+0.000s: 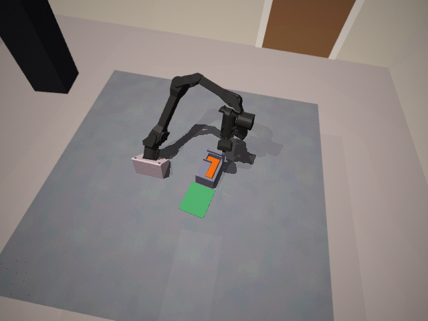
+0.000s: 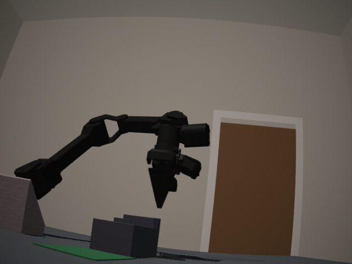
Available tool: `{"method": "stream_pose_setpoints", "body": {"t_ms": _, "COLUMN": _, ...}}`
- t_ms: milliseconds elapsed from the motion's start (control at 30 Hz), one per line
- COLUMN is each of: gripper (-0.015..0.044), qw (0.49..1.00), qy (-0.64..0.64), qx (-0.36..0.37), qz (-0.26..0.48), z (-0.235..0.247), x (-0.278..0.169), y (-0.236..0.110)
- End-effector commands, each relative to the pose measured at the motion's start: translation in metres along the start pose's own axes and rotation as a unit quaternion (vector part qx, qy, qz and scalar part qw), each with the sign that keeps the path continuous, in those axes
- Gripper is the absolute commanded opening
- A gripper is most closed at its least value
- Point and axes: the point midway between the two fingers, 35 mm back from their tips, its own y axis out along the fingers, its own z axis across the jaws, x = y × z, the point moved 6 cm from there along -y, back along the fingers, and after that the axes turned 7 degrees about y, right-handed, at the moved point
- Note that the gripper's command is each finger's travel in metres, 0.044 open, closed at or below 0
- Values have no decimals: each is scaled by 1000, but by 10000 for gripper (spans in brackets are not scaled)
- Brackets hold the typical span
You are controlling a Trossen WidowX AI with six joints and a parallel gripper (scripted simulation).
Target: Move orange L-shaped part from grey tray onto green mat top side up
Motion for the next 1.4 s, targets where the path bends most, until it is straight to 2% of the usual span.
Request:
{"method": "stream_pose_setpoints", "body": {"t_ms": 0, "gripper": 180, "qw": 988, "qy": 111, "qx": 104, "qz": 28, "z": -31, "x": -29, "y": -20}}
{"method": "stream_pose_setpoints", "body": {"t_ms": 367, "gripper": 180, "qw": 988, "qy": 111, "qx": 104, "qz": 28, "z": -31, "x": -29, "y": -18}}
{"method": "stream_pose_setpoints", "body": {"t_ms": 467, "gripper": 180, "qw": 988, "qy": 111, "qx": 103, "qz": 27, "z": -28, "x": -28, "y": 0}}
{"method": "stream_pose_setpoints", "body": {"t_ms": 633, "gripper": 180, "qw": 988, "qy": 110, "qx": 105, "qz": 27, "z": -16, "x": -31, "y": 49}}
{"method": "stream_pose_setpoints", "body": {"t_ms": 1367, "gripper": 180, "qw": 988, "qy": 110, "qx": 105, "qz": 27, "z": -11, "x": -32, "y": 73}}
